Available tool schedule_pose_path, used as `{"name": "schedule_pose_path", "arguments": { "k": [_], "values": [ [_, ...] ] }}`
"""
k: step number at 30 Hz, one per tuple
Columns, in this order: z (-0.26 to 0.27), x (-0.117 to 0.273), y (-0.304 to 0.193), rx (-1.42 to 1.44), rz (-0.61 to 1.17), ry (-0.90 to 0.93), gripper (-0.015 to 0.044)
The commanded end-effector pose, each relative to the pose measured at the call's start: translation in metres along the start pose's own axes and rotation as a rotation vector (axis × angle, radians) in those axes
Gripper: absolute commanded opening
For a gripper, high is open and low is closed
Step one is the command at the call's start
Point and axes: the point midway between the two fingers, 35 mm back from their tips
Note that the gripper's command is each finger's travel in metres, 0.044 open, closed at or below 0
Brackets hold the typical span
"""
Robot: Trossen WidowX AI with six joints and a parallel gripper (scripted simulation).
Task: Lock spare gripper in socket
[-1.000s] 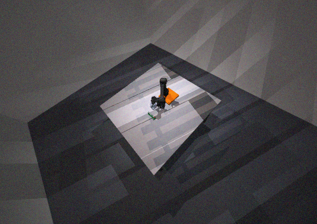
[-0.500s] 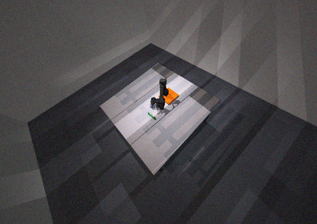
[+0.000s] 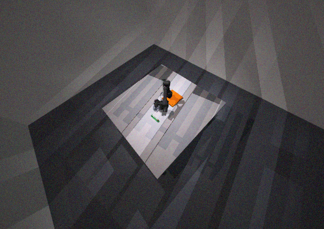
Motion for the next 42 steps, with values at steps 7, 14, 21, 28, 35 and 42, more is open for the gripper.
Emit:
{"name": "schedule_pose_path", "arguments": {
  "k": [7, 14, 21, 28, 35, 42],
  "values": [
    [0.0, 0.0, 0.0, -0.002, -0.001, 0.0, 0.0341],
    [0.0, 0.001, -0.002, -0.002, -0.001, 0.0, 0.044],
    [-0.001, 0.01, -0.016, 0.007, 0.003, -0.002, 0.044],
    [-0.001, 0.018, -0.03, 0.017, 0.006, -0.006, 0.044],
    [-0.002, 0.025, -0.043, 0.03, 0.012, -0.01, 0.044],
    [-0.003, 0.03, -0.055, 0.035, -0.025, -0.017, 0.044]
  ]
}}
Point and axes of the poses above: the point midway between the two fingers, 35 mm back from their tips, its own x axis back along the fingers, its own z axis across the jaws, y = z × x, and after that the axes turned 3 degrees about -x, right-handed
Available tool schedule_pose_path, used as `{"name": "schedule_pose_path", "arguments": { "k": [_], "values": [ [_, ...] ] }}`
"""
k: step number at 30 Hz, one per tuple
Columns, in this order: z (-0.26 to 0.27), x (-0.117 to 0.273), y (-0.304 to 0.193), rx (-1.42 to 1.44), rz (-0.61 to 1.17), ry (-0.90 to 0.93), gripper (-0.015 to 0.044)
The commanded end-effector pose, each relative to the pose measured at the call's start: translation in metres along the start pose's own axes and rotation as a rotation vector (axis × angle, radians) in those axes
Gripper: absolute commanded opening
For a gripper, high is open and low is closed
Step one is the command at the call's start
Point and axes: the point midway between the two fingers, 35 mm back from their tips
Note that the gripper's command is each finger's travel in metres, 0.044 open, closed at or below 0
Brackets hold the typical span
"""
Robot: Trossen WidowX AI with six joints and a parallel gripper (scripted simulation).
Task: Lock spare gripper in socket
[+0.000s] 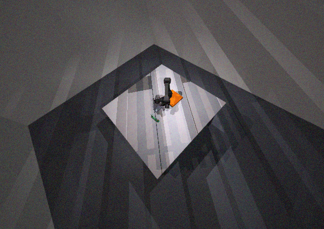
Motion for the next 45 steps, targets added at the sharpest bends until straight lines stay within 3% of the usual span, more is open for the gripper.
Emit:
{"name": "schedule_pose_path", "arguments": {
  "k": [1, 44, 45],
  "values": [
    [0.0, 0.003, -0.008, 0.007, -0.024, -0.002, 0.044],
    [-0.035, 0.026, -0.06, 0.005, -0.217, -0.059, 0.044],
    [-0.036, 0.027, -0.058, 0.005, -0.223, -0.061, 0.0414]
  ]
}}
Point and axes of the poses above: the point midway between the two fingers, 35 mm back from their tips, its own x axis back along the fingers, its own z axis across the jaws, y = z × x, and after that the axes turned 3 degrees about -x, right-handed
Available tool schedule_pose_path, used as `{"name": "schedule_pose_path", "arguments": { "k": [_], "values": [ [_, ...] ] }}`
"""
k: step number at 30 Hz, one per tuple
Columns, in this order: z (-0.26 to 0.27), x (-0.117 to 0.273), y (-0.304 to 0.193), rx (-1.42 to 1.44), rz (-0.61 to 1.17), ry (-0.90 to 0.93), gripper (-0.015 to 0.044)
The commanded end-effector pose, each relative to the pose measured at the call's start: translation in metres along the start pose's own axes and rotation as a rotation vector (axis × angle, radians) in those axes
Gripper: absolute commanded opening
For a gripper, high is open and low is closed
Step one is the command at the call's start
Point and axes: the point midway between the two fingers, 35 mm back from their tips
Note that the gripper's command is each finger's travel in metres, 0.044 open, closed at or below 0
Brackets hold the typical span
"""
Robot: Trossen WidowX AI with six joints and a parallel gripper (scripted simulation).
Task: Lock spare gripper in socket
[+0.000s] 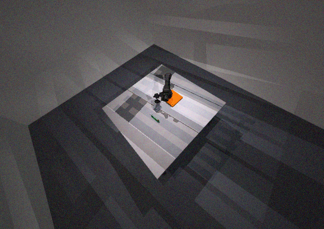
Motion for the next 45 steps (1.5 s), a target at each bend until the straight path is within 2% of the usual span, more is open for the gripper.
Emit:
{"name": "schedule_pose_path", "arguments": {
  "k": [1, 9, 16, 20, 28, 37, 40, 45],
  "values": [
    [-0.001, 0.005, 0.006, -0.002, -0.021, -0.009, 0.0387],
    [0.001, 0.081, 0.068, 0.0, -0.316, -0.104, 0.018],
    [0.002, 0.088, 0.073, 0.003, -0.339, -0.105, 0.018],
    [-0.009, 0.079, 0.084, 0.026, -0.298, -0.024, 0.018],
    [-0.044, 0.045, 0.124, 0.131, -0.274, 0.237, 0.018],
    [-0.094, -0.029, 0.178, 0.263, -0.453, 0.531, 0.018],
    [-0.104, -0.055, 0.188, 0.281, -0.522, 0.582, 0.018],
    [-0.105, -0.057, 0.189, 0.282, -0.527, 0.585, 0.018]
  ]
}}
Point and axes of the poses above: the point midway between the two fingers, 35 mm back from their tips, its own x axis back along the fingers, its own z axis across the jaws, y = z × x, and after that the axes turned 3 degrees about -x, right-handed
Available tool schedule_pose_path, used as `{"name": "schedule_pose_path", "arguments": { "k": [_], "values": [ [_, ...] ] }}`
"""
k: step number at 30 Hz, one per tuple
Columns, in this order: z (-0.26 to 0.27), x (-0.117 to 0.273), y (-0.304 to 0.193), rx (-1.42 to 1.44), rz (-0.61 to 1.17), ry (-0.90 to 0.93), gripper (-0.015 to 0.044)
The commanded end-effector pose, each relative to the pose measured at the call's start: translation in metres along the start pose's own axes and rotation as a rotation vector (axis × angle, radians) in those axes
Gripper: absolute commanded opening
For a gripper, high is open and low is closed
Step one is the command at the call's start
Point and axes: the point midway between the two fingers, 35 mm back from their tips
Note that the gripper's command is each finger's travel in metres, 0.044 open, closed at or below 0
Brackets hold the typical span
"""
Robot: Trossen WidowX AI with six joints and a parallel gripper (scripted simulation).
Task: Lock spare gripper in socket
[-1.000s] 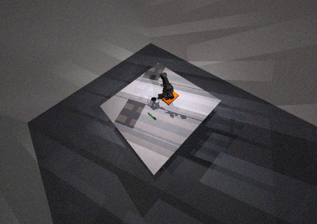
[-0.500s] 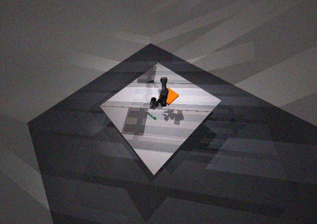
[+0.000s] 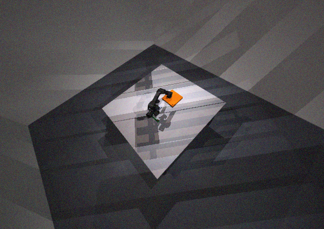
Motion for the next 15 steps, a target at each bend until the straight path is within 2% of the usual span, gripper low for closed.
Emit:
{"name": "schedule_pose_path", "arguments": {
  "k": [1, 6, 15],
  "values": [
    [-0.004, 0.002, 0.004, 0.025, -0.029, -0.002, 0.018],
    [-0.005, -0.005, 0.007, 0.025, -0.029, -0.003, 0.018],
    [-0.007, -0.044, 0.02, 0.021, -0.03, -0.005, 0.018]
  ]
}}
Point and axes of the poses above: the point midway between the two fingers, 35 mm back from their tips, its own x axis back along the fingers, its own z axis across the jaws, y = z × x, and after that the axes turned 3 degrees about -x, right-handed
